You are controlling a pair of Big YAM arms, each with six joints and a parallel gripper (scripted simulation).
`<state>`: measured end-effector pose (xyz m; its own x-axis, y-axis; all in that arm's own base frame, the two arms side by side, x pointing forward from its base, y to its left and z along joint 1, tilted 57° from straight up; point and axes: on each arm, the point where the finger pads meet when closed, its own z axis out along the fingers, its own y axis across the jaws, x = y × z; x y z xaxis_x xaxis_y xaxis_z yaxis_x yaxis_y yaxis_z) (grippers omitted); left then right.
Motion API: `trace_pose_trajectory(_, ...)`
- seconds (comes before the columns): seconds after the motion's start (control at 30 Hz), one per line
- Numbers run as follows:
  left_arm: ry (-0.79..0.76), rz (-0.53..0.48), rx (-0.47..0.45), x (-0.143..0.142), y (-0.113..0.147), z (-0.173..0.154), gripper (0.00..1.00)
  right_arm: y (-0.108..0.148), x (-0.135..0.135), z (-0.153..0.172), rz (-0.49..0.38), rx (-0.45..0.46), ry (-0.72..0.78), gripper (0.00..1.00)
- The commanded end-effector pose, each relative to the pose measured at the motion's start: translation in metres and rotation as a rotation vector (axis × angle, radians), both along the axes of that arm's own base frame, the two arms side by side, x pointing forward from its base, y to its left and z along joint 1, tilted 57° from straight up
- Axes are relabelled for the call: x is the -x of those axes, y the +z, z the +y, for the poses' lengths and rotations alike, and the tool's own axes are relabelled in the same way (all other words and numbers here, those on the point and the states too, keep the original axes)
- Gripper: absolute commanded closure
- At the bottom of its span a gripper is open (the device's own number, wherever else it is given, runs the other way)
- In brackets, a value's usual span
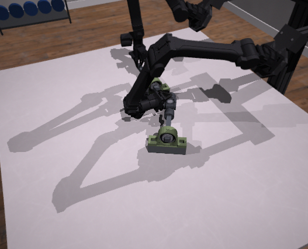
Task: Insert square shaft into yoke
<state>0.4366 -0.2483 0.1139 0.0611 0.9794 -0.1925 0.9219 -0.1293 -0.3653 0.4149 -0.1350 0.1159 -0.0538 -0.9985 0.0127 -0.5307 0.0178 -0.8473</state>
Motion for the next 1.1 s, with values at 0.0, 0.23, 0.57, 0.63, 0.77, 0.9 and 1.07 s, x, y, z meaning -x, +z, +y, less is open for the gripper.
trace_pose_trajectory(0.0, -0.056, 0.031, 0.019, 0.001, -0.001, 0.004, 0.53, 0.001, -0.002, 0.001, -0.006, -0.001, 0.002, 0.81)
trace_pose_trajectory(0.23, -0.060, 0.026, 0.017, 0.001, 0.001, 0.003, 0.53, 0.001, -0.002, 0.001, -0.006, -0.001, 0.002, 0.81)
trace_pose_trajectory(0.57, 0.009, -0.027, 0.114, -0.006, 0.019, 0.004, 0.53, 0.001, -0.002, 0.001, -0.006, -0.001, 0.002, 0.81)
trace_pose_trajectory(0.63, 0.025, -0.028, 0.140, -0.008, 0.021, 0.003, 0.53, 0.001, -0.002, 0.001, -0.006, -0.001, 0.002, 0.81)
trace_pose_trajectory(0.77, 0.058, -0.031, 0.192, -0.010, 0.024, 0.002, 0.53, 0.001, -0.002, 0.001, -0.006, -0.001, 0.002, 0.81)
trace_pose_trajectory(0.9, 0.074, -0.036, 0.220, -0.012, 0.027, 0.001, 0.53, 0.001, -0.002, 0.001, -0.006, -0.001, 0.002, 0.81)
trace_pose_trajectory(1.07, 0.118, -0.036, 0.286, -0.013, 0.030, 0.001, 0.53, 0.001, -0.002, 0.001, -0.006, -0.001, 0.002, 0.81)
